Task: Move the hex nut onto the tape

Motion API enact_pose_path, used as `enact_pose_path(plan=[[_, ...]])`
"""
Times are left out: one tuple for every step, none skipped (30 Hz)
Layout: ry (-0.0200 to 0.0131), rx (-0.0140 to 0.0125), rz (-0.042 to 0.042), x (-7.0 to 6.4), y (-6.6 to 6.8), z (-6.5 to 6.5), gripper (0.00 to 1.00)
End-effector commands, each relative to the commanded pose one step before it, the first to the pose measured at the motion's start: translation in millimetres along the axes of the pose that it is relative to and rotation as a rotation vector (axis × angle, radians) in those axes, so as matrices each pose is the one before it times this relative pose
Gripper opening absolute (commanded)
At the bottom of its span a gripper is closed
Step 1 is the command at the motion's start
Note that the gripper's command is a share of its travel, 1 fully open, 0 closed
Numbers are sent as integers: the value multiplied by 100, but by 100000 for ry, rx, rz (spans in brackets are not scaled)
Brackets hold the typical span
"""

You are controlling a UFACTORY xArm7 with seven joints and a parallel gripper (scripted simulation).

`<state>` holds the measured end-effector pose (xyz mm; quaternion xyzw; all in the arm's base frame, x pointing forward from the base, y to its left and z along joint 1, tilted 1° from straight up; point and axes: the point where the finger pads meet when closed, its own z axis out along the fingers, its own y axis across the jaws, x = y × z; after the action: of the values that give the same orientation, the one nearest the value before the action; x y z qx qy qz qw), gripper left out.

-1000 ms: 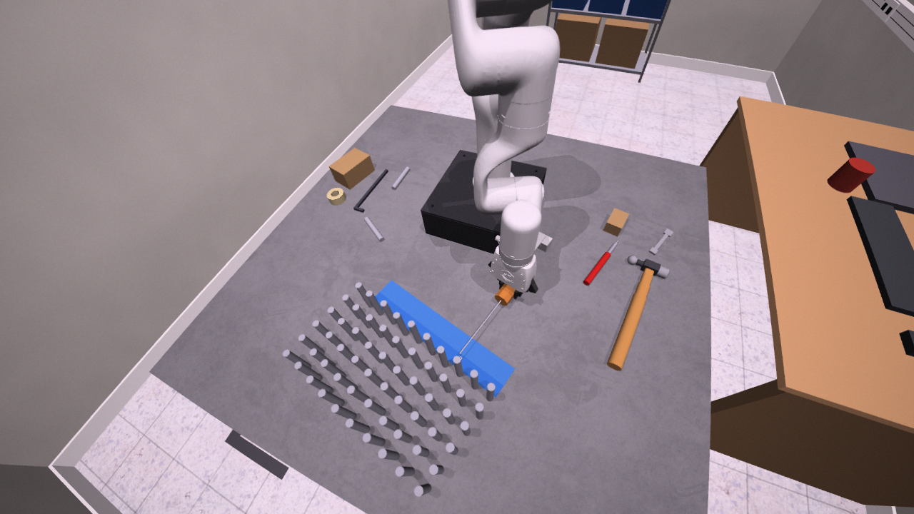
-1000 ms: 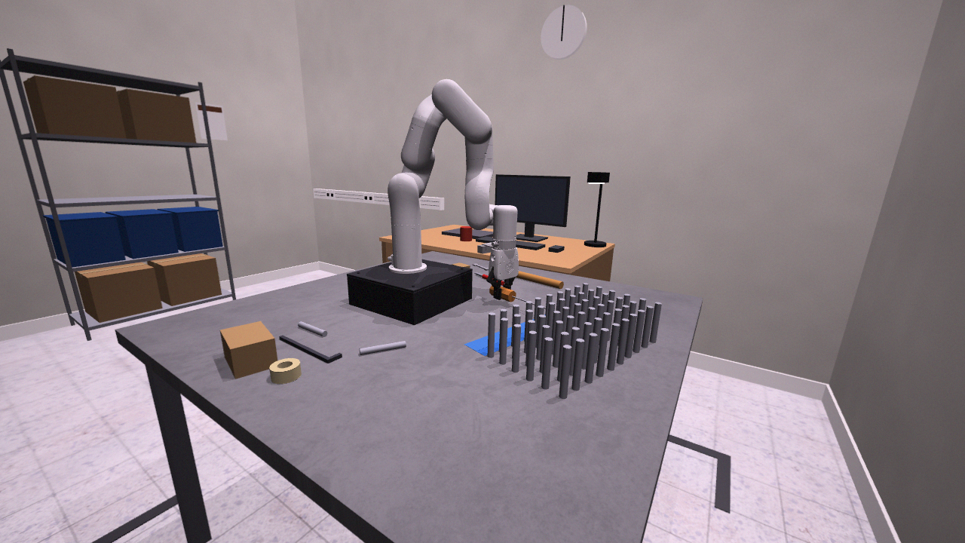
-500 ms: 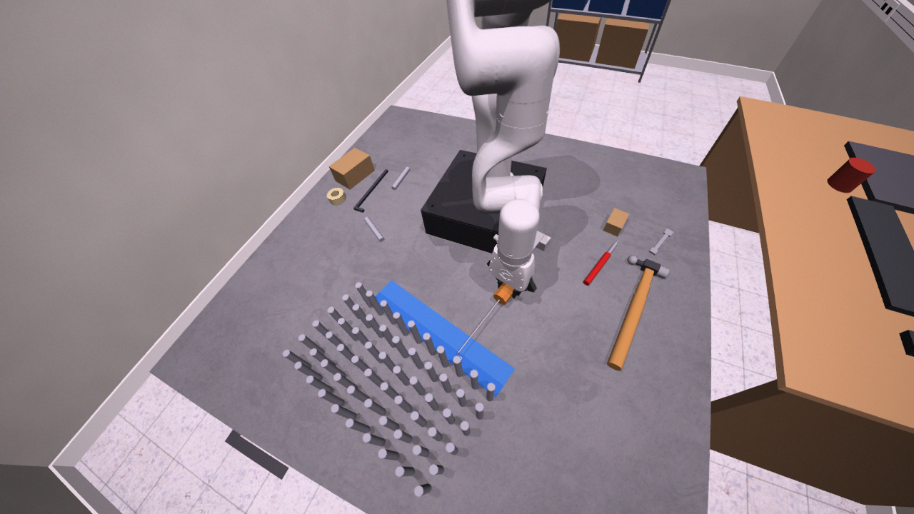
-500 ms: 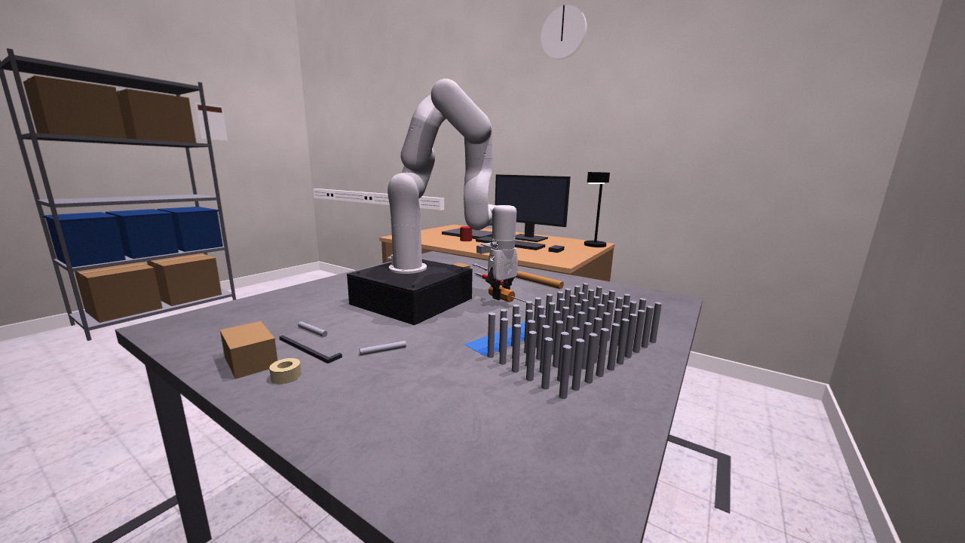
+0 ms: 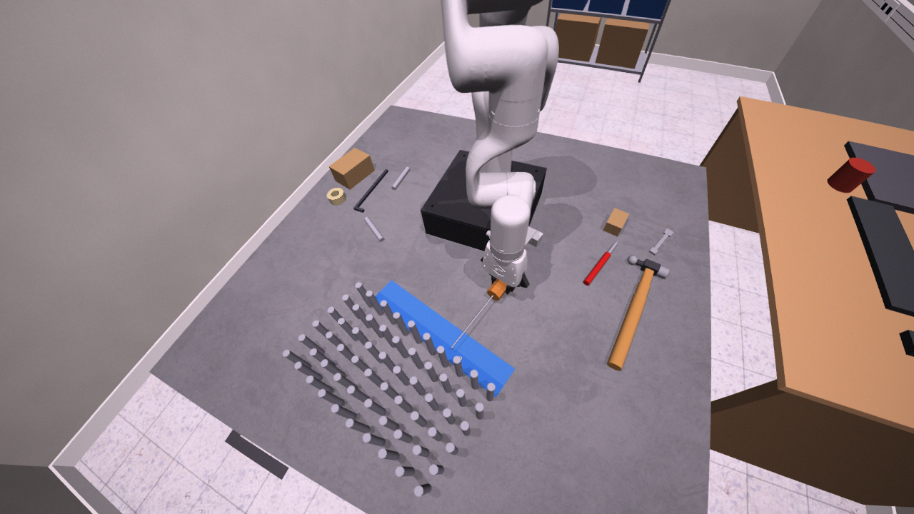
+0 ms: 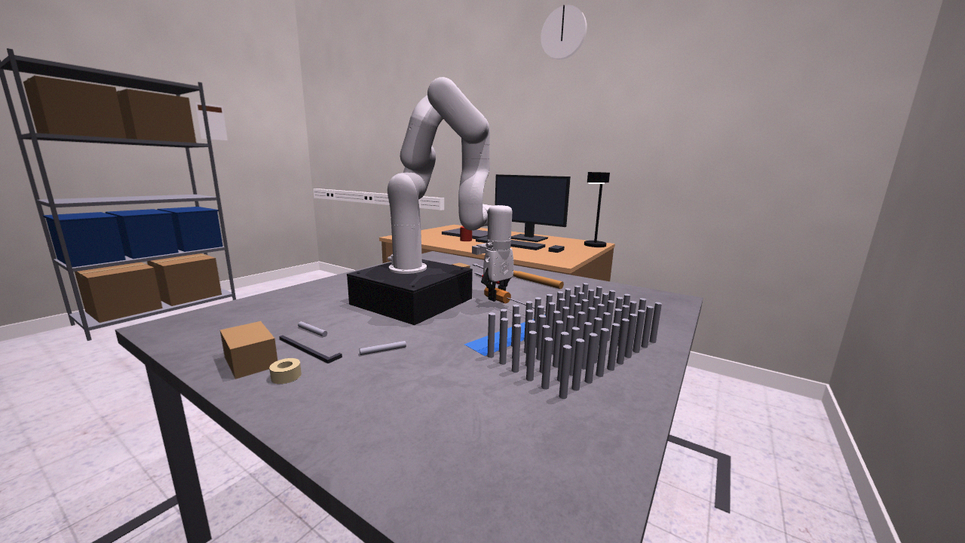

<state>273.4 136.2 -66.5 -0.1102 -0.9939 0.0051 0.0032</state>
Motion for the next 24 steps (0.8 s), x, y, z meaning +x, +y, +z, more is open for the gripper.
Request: enact_pose_path(plan=[[-194,-241,2,-95,-503,-67,0],[0,0,0,-1,-185,0,0],[0,0,0,0,-185,-1,0],[0,0,0,1,-183,-1,0],[0,0,0,-1,-179,0,0],[0,0,0,1,-176,-1,0],[0,0,0,0,-172,0,0],[0,0,0,0,-167,0,0],[0,0,0,1,-162,0,0],[0,0,0,0,-156,0,0],[0,0,0,0,-148,0,0],[0,0,0,0,-142,0,0],[0,0,0,1,-135,0,0],[0,0,0,0,0,0,0],[0,0,0,0,0,0,0],[0,0,0,-1,-126,0,0],[0,0,0,0,-118,0,0],[0,0,0,0,-110,0,0],[0,0,0,1,-101,0,0],[0,0,0,0,-92,0,0],[0,0,0,0,-83,0,0],[0,0,0,0,-74,0,0],[0,0,0,0,-65,0,0],[0,0,0,0,-57,0,0]])
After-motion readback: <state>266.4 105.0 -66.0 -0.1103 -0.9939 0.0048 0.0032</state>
